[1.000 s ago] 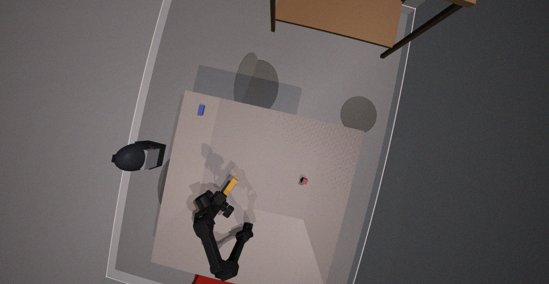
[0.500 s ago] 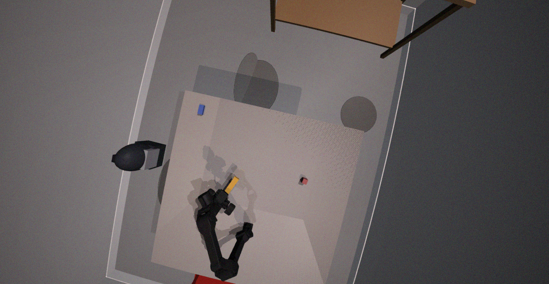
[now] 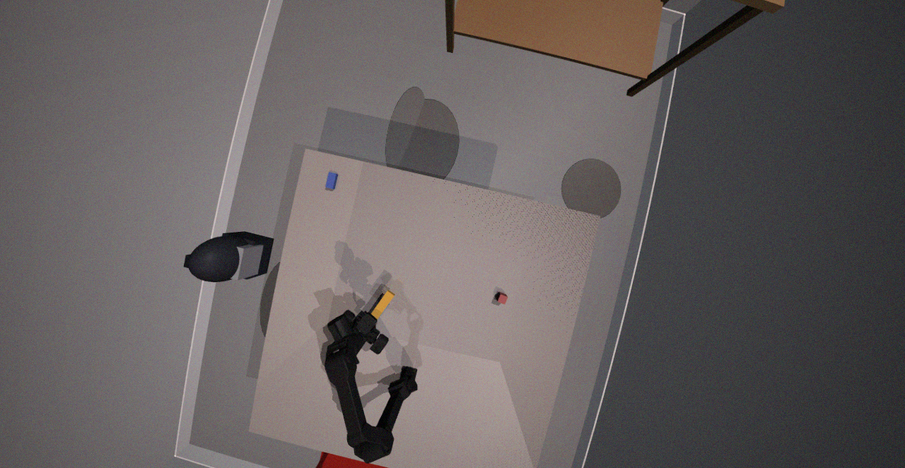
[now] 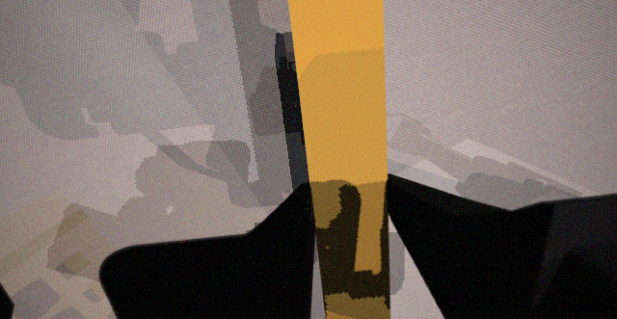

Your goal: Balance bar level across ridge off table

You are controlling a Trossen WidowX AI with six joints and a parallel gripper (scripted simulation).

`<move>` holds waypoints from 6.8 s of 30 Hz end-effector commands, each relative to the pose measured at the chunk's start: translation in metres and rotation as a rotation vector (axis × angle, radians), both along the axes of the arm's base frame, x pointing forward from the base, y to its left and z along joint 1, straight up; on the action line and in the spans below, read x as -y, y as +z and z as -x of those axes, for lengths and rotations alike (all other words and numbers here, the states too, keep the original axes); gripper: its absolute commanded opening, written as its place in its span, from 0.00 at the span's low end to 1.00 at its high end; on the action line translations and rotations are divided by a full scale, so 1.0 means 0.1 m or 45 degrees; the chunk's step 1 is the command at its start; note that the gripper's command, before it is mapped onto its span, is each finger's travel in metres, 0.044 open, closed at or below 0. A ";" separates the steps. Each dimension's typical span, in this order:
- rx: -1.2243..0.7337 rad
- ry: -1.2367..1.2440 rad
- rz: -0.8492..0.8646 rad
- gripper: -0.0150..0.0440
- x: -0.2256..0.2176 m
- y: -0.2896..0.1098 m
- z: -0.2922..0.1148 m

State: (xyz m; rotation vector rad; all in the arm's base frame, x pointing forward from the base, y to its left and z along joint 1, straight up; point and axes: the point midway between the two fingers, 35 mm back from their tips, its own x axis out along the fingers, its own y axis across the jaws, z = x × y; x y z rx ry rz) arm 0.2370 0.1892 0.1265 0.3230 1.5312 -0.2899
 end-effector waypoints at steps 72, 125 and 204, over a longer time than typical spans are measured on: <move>0.002 0.000 -0.001 0.25 0.00 -0.06 -0.01; 0.001 0.000 -0.001 0.25 0.00 -0.11 0.00; 0.002 0.000 -0.001 0.54 0.00 -0.10 0.00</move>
